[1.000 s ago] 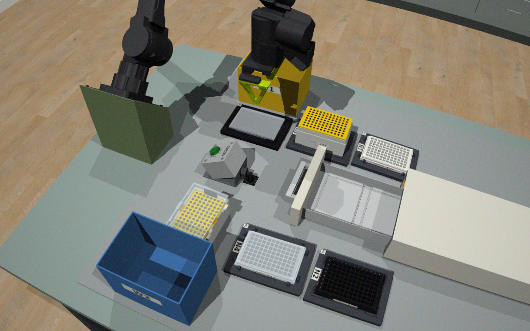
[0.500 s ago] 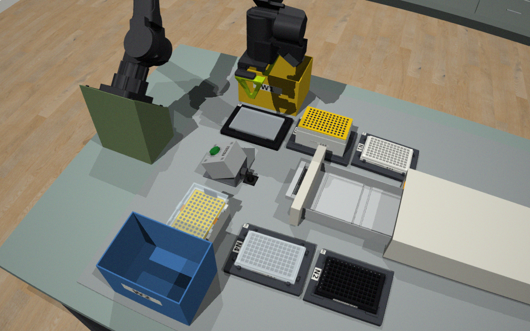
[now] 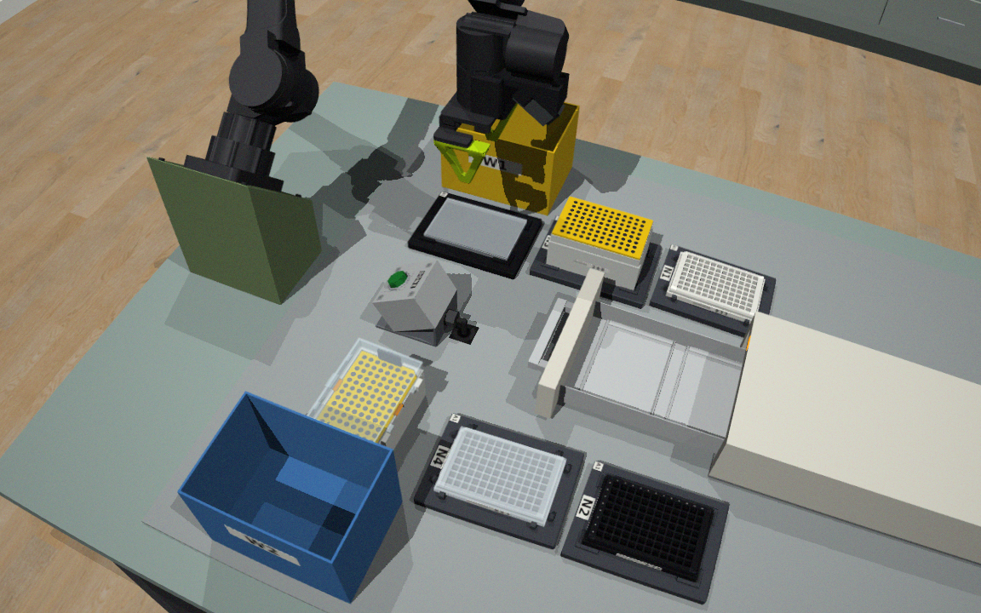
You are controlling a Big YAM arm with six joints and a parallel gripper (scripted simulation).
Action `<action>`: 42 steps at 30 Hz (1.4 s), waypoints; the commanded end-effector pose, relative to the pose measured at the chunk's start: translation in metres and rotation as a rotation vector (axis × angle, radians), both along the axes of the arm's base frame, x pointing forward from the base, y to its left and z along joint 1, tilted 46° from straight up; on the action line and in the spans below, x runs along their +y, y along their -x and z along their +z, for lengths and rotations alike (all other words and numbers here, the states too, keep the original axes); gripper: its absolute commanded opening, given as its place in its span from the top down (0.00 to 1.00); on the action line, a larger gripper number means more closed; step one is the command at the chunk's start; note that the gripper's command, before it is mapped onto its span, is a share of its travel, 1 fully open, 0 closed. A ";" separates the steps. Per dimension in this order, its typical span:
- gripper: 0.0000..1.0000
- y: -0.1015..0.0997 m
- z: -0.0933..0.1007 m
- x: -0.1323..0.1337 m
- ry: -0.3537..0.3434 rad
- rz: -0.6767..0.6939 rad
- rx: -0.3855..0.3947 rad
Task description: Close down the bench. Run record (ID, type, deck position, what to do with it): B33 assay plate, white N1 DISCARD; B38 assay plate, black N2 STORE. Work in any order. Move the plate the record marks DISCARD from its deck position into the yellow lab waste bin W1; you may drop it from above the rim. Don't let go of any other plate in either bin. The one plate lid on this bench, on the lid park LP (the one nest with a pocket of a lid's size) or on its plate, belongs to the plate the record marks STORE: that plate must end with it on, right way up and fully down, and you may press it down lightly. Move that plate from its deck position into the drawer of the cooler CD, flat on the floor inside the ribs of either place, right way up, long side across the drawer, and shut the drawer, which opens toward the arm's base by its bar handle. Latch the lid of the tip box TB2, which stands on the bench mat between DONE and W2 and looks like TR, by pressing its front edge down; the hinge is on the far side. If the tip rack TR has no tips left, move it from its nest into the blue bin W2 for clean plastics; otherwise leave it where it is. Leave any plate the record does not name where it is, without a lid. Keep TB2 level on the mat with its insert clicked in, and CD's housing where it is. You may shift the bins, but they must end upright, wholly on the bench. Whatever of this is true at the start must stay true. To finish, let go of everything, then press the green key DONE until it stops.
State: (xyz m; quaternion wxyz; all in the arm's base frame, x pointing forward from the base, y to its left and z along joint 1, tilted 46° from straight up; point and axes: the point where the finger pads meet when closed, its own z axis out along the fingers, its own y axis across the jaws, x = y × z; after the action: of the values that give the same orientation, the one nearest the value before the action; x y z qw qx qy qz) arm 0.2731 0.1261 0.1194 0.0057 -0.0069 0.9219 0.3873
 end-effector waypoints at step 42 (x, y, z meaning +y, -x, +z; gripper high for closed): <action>0.00 0.000 -0.015 0.014 0.000 -0.002 0.002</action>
State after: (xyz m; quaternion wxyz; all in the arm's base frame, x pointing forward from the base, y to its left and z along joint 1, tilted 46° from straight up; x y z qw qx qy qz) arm 0.2722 0.1390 0.1083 0.0056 -0.0132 0.9215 0.3881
